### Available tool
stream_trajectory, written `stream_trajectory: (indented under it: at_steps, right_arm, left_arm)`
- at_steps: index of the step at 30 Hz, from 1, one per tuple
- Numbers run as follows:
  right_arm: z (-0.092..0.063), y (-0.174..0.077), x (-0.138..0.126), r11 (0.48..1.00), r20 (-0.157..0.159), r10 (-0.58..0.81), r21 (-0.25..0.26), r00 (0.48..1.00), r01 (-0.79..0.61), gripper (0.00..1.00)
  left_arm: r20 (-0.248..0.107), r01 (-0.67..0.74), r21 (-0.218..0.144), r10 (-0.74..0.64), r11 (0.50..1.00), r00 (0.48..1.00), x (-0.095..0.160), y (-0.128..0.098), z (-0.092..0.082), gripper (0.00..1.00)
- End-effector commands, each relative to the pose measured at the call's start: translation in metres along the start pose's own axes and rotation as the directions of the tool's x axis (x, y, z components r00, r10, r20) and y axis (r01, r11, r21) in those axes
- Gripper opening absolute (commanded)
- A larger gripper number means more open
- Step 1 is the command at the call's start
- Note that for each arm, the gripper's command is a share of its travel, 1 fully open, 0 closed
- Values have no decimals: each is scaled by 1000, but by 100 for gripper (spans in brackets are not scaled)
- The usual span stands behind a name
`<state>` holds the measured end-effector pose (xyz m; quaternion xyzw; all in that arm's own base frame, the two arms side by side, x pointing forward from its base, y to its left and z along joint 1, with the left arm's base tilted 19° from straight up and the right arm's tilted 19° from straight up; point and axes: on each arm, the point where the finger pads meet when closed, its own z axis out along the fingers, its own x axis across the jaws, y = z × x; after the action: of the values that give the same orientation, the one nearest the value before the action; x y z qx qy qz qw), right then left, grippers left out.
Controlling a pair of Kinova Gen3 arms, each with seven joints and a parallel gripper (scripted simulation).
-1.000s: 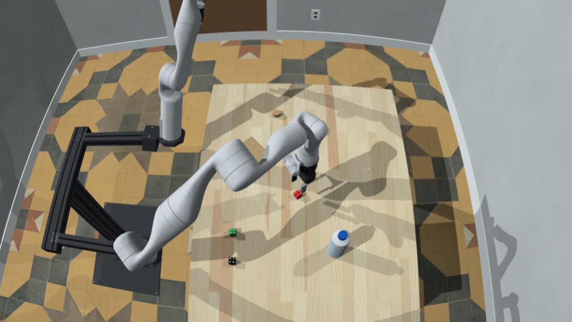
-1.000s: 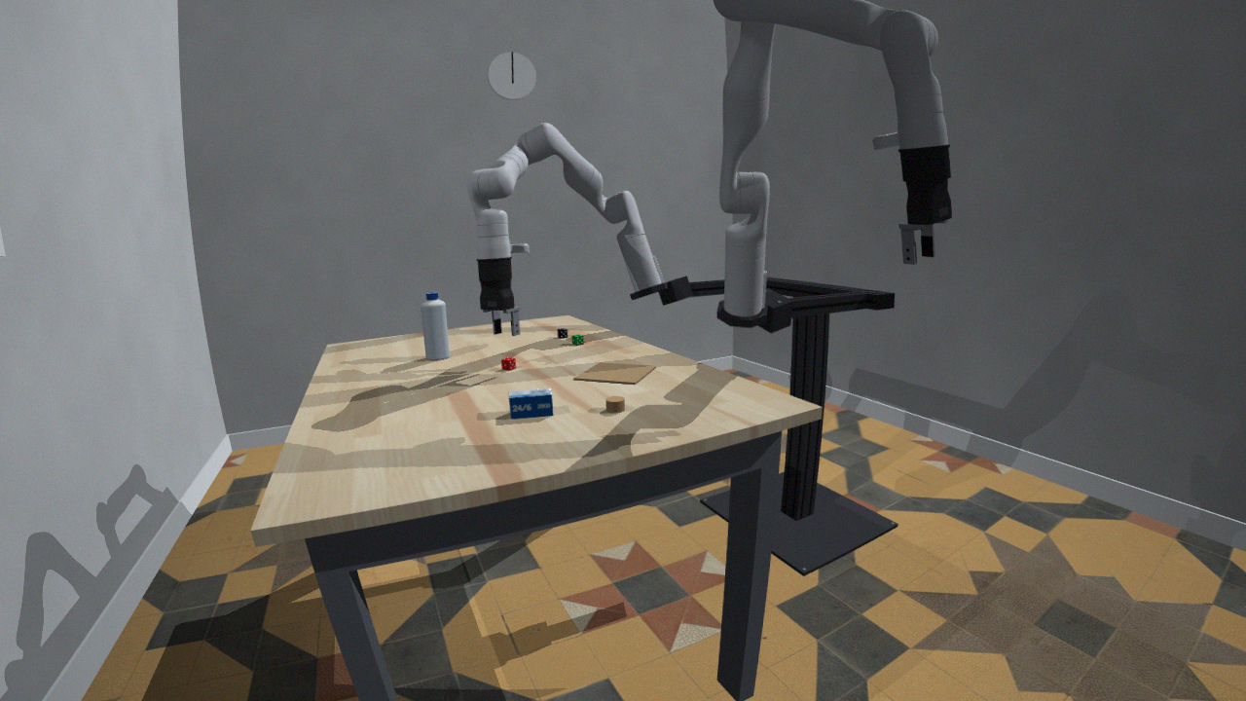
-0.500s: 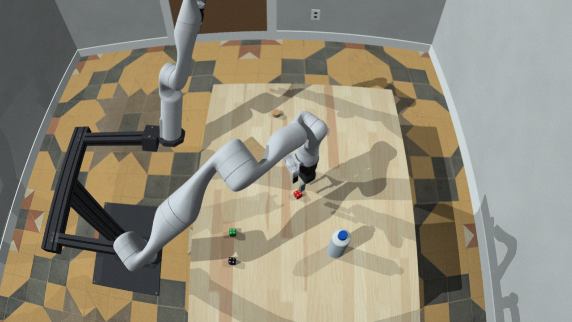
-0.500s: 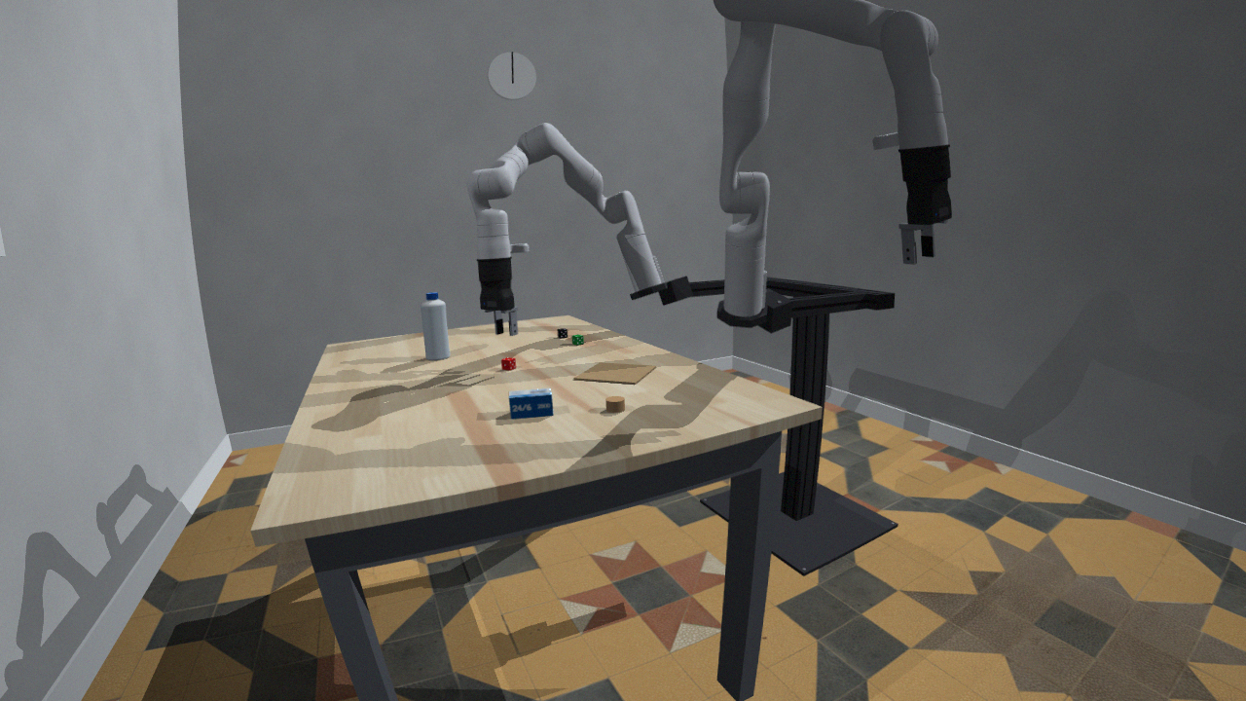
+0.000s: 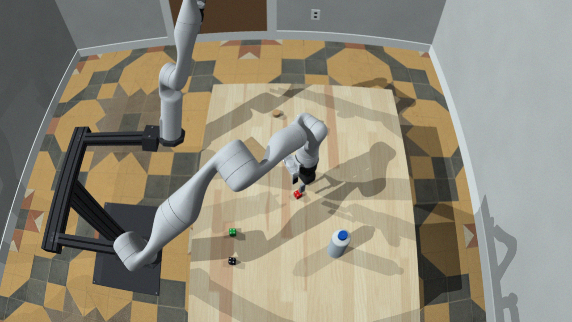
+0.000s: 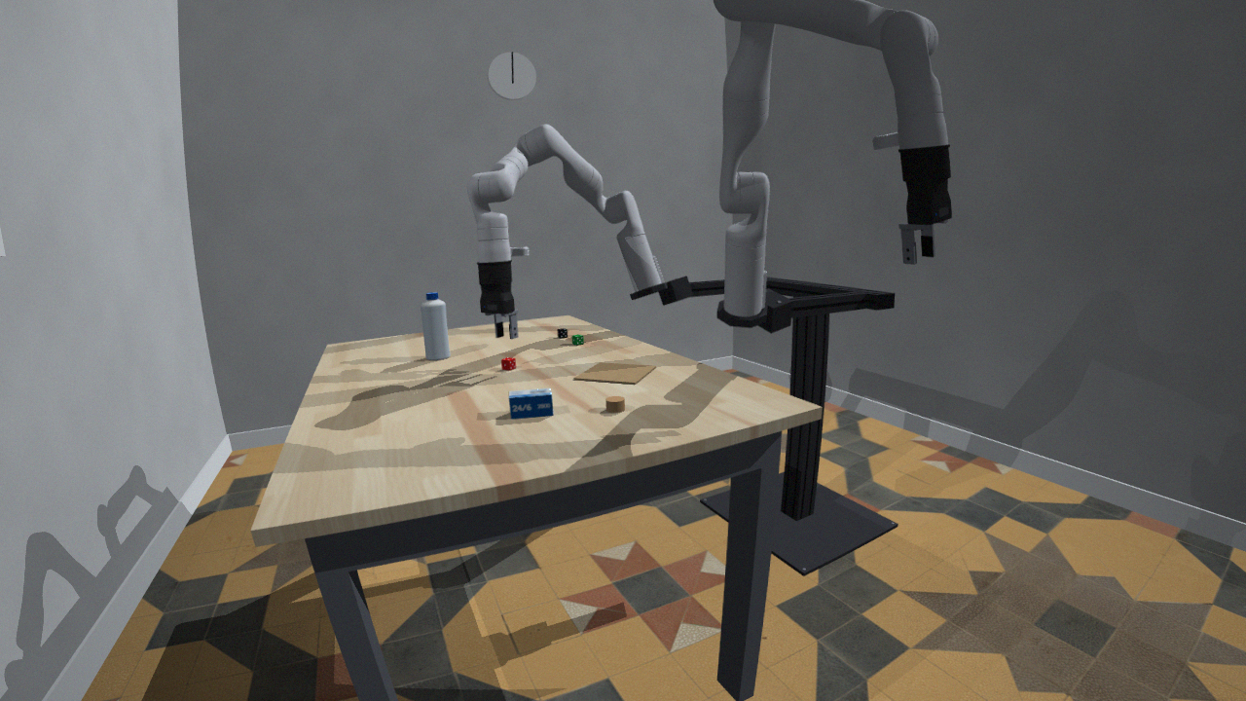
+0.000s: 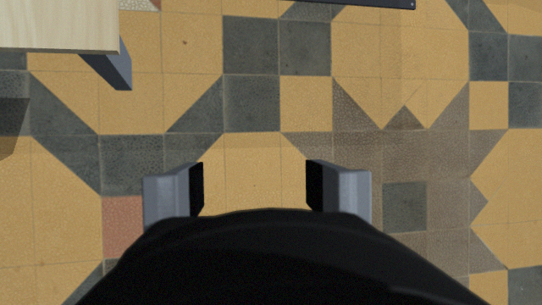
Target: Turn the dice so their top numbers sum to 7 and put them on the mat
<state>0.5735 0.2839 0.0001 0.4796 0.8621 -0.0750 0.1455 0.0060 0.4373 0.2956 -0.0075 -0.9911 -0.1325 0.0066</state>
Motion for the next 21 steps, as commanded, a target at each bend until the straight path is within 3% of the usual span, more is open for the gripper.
stream_trajectory:
  at_steps: [1, 21]
  right_arm:
    - [0, 1, 0, 1000, 0, 0, -3, 1000, 0, 79]
    - [24, 1, 0, 1000, 0, 0, -3, 1000, 0, 79]
  left_arm:
    - [0, 0, -2, 0, 1000, 1000, 0, 0, -1, 100]
    - [0, 0, -2, 0, 1000, 1000, 0, 0, -1, 100]
